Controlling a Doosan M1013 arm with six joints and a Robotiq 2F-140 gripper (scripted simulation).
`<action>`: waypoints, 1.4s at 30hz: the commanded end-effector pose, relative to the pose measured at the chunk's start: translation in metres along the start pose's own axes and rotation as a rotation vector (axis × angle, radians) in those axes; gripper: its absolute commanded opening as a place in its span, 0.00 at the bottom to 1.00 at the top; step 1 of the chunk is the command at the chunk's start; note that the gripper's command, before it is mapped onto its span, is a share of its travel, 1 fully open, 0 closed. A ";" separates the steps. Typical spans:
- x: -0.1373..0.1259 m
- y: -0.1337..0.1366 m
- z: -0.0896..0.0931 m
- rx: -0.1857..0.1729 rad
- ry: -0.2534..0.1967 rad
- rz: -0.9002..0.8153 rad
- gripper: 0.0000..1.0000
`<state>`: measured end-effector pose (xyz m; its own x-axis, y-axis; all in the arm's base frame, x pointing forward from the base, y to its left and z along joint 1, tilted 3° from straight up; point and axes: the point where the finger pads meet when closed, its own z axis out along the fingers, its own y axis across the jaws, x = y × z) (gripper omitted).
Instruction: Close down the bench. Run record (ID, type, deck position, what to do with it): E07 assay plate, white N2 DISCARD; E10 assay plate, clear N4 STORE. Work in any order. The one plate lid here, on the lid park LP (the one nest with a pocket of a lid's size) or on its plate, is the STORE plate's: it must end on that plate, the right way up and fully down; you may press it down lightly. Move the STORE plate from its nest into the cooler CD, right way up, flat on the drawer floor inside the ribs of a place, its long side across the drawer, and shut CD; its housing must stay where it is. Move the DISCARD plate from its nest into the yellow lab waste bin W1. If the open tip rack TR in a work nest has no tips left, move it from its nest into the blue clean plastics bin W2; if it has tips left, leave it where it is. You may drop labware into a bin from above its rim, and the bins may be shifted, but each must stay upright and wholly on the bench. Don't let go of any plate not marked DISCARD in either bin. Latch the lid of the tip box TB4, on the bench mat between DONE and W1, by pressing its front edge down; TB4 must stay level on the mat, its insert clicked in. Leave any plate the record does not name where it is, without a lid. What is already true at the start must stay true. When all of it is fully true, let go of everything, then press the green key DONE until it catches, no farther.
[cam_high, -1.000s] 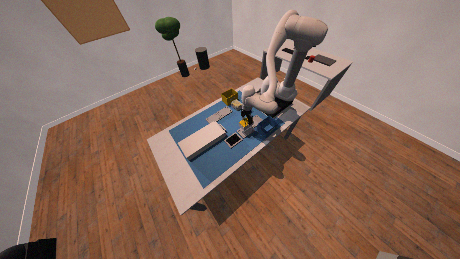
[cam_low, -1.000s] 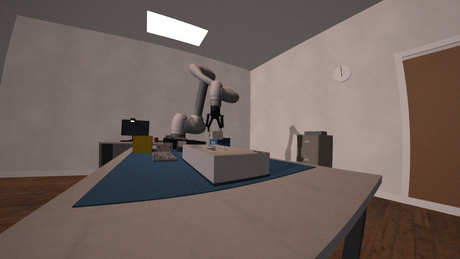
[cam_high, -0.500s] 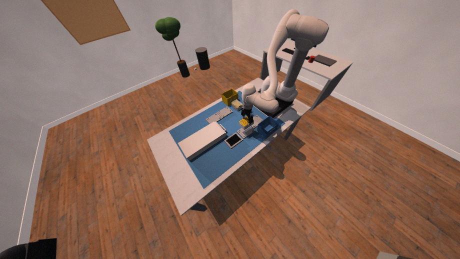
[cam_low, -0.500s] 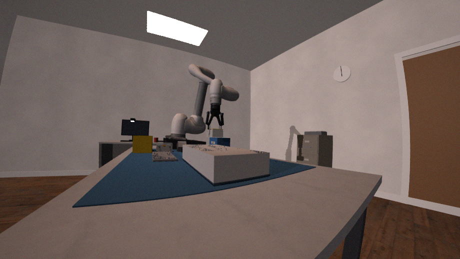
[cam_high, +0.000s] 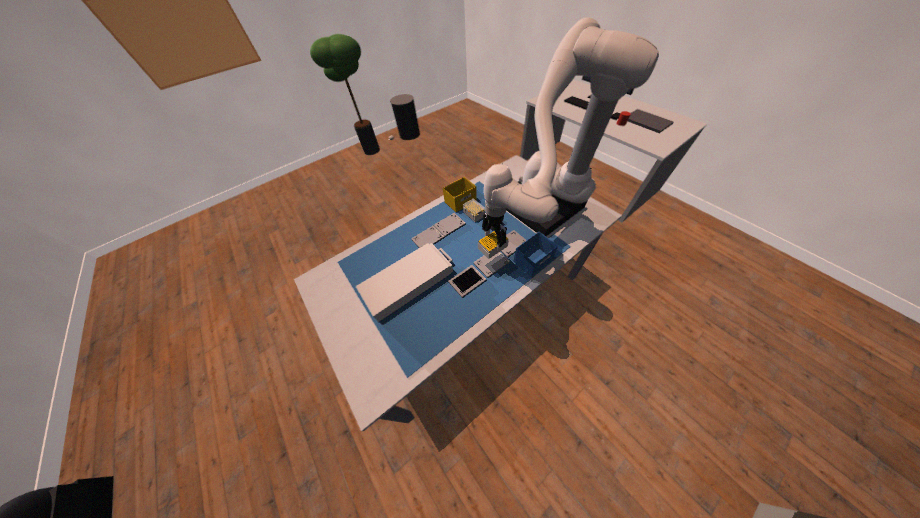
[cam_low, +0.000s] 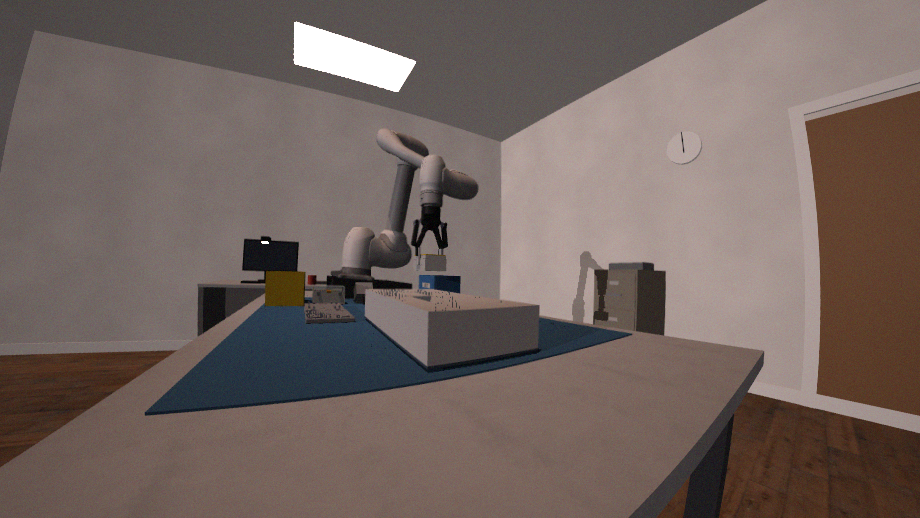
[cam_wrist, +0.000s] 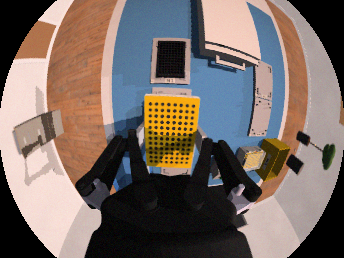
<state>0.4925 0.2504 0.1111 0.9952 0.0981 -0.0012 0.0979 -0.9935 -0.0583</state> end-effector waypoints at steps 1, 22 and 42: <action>0.000 0.000 0.000 0.000 0.000 0.000 0.00; -0.040 -0.027 0.000 0.000 0.000 -0.032 0.00; -0.079 -0.054 0.000 0.000 0.000 -0.032 0.00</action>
<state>0.4154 0.2928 0.1141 0.9915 0.1300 0.0005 0.1298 -0.9898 -0.0585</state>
